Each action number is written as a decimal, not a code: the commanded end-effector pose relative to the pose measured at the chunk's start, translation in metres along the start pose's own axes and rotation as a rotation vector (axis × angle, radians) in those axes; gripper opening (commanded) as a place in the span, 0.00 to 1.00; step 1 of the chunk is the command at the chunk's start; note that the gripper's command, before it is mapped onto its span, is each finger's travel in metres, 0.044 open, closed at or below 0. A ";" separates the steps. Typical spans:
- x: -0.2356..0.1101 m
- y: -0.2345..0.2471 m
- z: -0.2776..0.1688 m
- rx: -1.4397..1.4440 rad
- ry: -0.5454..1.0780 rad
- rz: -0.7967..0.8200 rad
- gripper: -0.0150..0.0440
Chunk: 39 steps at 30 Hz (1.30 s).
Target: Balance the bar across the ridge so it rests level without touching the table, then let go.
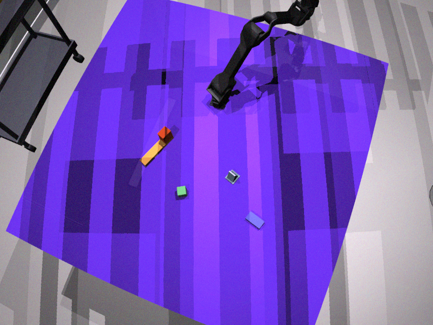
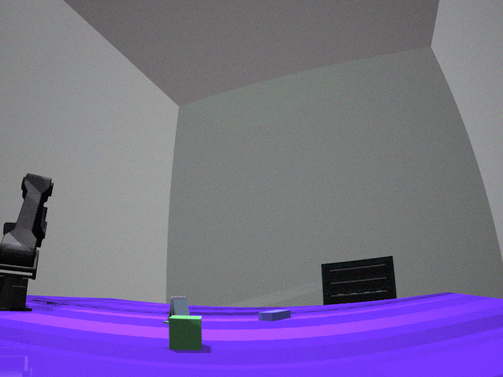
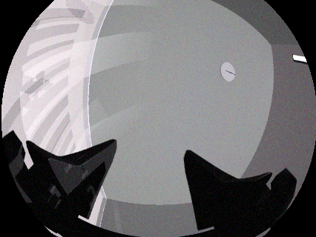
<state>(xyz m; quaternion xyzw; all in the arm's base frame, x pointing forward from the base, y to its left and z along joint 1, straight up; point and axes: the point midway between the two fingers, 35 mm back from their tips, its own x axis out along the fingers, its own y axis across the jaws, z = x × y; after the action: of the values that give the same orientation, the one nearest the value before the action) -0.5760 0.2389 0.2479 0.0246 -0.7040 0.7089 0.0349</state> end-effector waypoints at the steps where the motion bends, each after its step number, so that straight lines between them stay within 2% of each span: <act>1: -0.022 -0.005 -0.038 0.041 0.090 0.022 0.79; 11: -0.070 -0.007 -0.101 0.064 0.209 0.055 0.79; 22: -0.134 -0.017 -0.178 0.174 0.413 0.060 0.79; 30: -0.167 -0.027 -0.202 0.268 0.487 0.035 0.79; 39: -0.234 -0.031 -0.251 0.359 0.662 0.025 0.79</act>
<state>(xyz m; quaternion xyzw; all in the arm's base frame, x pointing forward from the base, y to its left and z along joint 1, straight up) -0.3687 0.4682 0.2529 -0.1879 -0.5432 0.7894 0.2158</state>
